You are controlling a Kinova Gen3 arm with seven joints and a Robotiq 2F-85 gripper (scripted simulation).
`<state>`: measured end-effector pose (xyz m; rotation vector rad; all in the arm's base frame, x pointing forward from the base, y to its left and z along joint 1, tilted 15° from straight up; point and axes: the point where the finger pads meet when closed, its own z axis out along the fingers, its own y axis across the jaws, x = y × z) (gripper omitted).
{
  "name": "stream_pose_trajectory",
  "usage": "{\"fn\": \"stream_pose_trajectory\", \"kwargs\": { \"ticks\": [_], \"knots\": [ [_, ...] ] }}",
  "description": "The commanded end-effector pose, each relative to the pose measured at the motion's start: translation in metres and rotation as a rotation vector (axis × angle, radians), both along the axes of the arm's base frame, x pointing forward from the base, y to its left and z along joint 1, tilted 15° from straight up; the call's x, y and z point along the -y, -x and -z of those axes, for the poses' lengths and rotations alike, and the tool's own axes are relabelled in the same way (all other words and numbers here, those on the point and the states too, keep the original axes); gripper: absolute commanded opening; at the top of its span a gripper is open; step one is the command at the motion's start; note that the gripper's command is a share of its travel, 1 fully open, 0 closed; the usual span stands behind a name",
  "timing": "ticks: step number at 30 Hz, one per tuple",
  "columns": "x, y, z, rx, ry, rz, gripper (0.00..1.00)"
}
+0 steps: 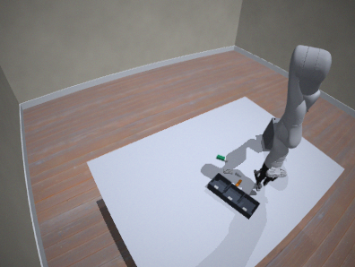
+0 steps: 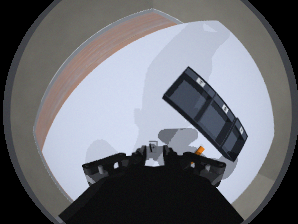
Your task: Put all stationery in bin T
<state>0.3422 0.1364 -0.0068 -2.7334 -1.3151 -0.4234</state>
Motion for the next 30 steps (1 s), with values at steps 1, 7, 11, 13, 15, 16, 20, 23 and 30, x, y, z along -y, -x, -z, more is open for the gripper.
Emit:
{"fn": "stream_pose_trajectory", "kwargs": {
  "ticks": [1,7,11,13,15,16,20,23,30],
  "knots": [
    [0.001,0.007,0.020,-0.028,0.001,0.004,0.30],
    [-0.002,0.006,0.035,-0.028,0.001,0.004,0.30],
    [-0.002,0.006,0.038,-0.028,0.001,0.004,0.30],
    [-0.003,0.005,0.038,-0.028,0.001,0.004,0.30],
    [-0.003,0.005,0.038,-0.028,0.001,0.004,0.30],
    [-0.003,0.004,0.038,-0.028,0.001,0.004,0.30],
    [-0.004,0.002,0.038,-0.028,0.001,0.004,0.30],
    [-0.004,0.002,0.038,-0.028,0.001,0.004,0.30],
    [-0.004,0.000,0.037,-0.028,0.001,0.004,0.30]
  ]
}}
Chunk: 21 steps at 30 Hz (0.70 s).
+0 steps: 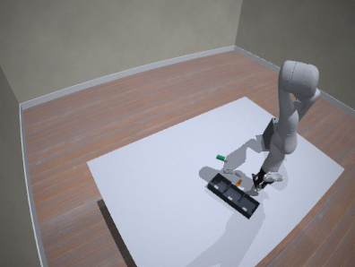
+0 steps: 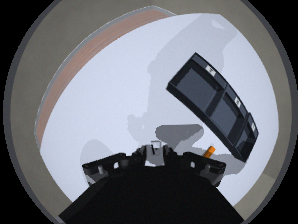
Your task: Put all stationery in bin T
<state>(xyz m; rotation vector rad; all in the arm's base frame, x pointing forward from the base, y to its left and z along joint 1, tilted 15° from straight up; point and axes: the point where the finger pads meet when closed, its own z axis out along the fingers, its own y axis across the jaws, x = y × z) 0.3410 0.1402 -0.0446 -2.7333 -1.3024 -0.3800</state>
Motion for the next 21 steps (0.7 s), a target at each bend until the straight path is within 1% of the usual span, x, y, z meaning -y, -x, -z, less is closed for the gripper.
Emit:
{"fn": "stream_pose_trajectory", "kwargs": {
  "ticks": [1,11,21],
  "knots": [
    [-0.001,-0.002,0.000,0.002,0.000,-0.001,0.30],
    [-0.003,-0.003,0.011,0.002,0.000,-0.001,0.30],
    [-0.003,-0.003,0.011,0.002,0.000,-0.001,0.30]
  ]
}}
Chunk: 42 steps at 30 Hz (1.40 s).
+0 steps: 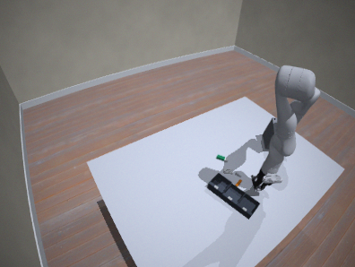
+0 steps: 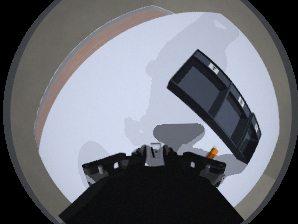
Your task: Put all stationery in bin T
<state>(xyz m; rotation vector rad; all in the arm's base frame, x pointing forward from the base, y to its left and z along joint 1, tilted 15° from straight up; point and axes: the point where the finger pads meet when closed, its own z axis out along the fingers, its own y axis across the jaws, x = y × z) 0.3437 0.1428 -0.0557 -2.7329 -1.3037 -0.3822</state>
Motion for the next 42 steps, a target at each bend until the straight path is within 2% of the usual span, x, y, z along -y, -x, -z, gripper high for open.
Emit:
{"fn": "stream_pose_trajectory", "kwargs": {
  "ticks": [1,2,3,34,42],
  "knots": [
    [0.000,-0.001,0.000,0.001,0.000,0.000,0.30],
    [0.000,-0.001,0.000,0.001,0.000,0.000,0.30],
    [0.000,-0.001,0.000,0.001,0.000,0.000,0.10],
    [0.000,-0.001,0.000,0.001,0.000,0.000,0.10],
    [0.004,0.003,-0.020,0.001,0.000,0.000,0.10]
  ]
}}
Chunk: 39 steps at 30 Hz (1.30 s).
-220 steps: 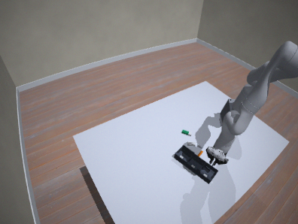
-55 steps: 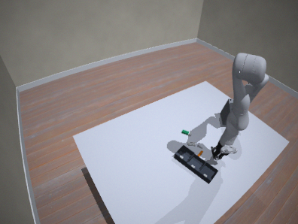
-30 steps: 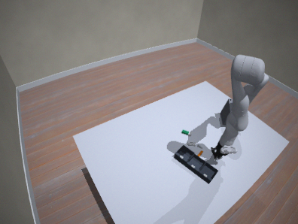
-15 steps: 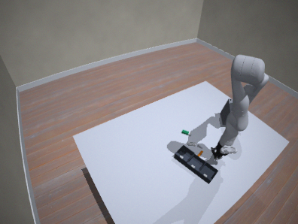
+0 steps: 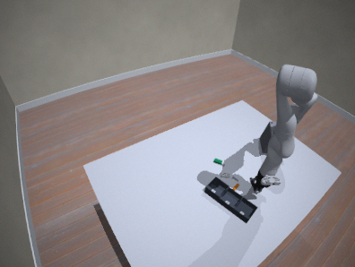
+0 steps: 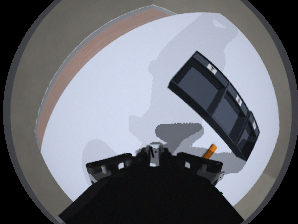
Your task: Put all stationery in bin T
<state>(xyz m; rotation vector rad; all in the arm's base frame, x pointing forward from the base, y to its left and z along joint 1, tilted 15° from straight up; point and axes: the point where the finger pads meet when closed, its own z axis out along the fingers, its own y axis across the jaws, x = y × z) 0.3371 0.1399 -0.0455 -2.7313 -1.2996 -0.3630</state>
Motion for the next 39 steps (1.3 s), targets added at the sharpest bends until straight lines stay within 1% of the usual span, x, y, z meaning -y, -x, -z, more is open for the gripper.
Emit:
{"fn": "stream_pose_trajectory", "kwargs": {
  "ticks": [1,12,33,35,39],
  "knots": [
    [0.002,-0.003,-0.013,0.014,0.000,0.000,0.10],
    [0.008,0.004,-0.048,0.014,0.000,0.000,0.10],
    [0.008,0.004,-0.048,0.014,0.000,0.000,0.10],
    [0.010,0.005,-0.054,0.014,0.000,0.000,0.10],
    [0.010,0.005,-0.054,0.014,0.000,0.000,0.10]
  ]
}}
